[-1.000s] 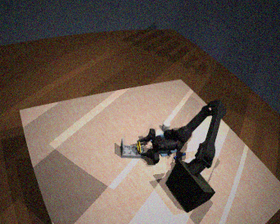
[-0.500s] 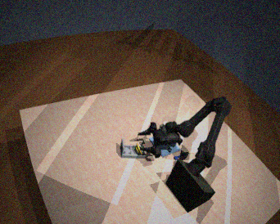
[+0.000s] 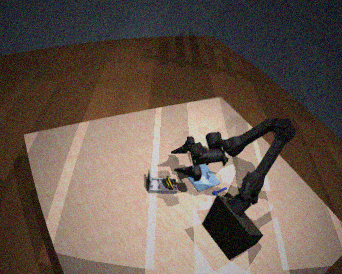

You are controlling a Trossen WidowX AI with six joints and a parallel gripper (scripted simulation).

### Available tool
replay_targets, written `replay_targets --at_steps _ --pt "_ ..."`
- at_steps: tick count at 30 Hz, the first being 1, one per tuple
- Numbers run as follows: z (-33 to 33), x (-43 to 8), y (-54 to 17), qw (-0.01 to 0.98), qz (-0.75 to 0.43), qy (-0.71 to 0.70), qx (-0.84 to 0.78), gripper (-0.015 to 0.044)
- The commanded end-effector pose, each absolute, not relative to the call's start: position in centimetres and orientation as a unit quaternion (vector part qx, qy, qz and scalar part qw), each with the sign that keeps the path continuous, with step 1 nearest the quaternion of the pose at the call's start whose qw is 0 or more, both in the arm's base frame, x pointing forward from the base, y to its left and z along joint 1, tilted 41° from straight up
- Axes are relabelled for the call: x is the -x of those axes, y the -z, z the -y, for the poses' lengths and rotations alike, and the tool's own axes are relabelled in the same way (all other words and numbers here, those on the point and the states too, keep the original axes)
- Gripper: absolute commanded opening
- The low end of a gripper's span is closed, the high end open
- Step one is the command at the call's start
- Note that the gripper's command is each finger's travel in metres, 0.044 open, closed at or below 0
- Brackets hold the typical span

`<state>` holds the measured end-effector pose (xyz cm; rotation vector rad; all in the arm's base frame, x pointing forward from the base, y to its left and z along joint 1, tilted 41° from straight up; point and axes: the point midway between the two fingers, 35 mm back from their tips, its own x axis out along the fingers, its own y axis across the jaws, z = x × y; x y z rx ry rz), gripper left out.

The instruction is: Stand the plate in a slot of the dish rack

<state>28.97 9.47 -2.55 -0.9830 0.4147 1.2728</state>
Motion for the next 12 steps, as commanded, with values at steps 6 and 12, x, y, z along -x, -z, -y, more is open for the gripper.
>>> replay_targets --at_steps 6,12 --pt "-9.8 -28.3 2.9 0.681 -0.312 -0.541 0.383 0.04" --pt "-9.8 -27.5 2.9 0.679 -0.401 -0.506 0.349 0.04"
